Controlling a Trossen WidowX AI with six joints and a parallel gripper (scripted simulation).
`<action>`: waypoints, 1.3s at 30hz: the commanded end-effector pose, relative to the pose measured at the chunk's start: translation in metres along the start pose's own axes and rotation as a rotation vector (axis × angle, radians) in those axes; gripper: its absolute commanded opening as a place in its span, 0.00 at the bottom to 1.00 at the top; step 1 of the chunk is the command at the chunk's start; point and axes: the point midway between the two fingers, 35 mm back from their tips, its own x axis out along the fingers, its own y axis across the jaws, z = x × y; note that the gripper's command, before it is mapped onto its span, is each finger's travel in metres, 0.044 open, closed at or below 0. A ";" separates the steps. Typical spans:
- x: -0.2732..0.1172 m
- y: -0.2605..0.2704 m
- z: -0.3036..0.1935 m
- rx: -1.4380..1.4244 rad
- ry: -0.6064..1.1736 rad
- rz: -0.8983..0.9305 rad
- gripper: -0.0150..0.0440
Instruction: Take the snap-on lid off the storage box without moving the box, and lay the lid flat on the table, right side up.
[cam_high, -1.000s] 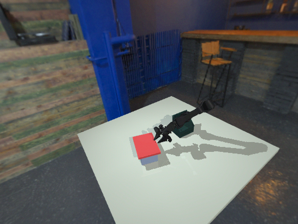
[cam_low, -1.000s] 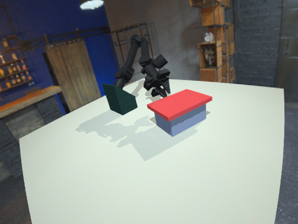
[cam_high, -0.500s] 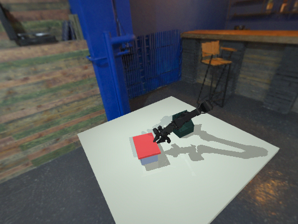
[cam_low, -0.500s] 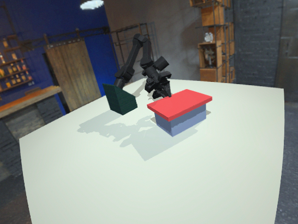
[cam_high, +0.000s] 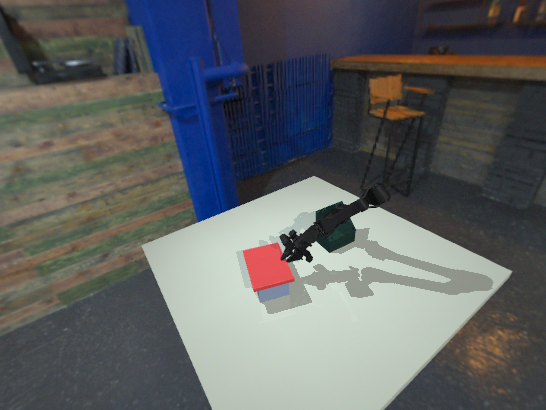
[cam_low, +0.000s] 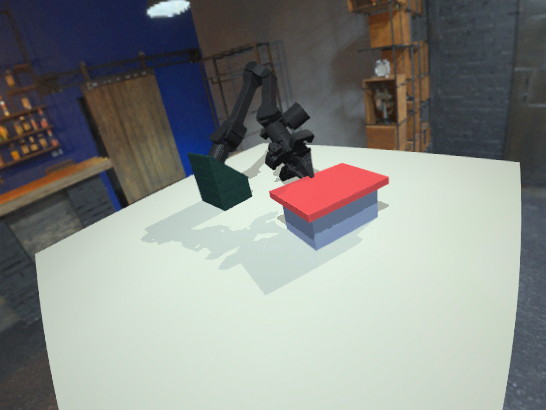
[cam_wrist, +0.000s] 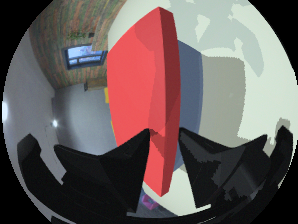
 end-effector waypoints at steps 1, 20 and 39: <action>-0.001 0.001 0.000 0.000 -0.001 -0.001 0.25; -0.004 0.003 0.000 0.000 -0.001 -0.001 0.25; -0.007 0.006 0.000 0.000 -0.001 -0.001 0.25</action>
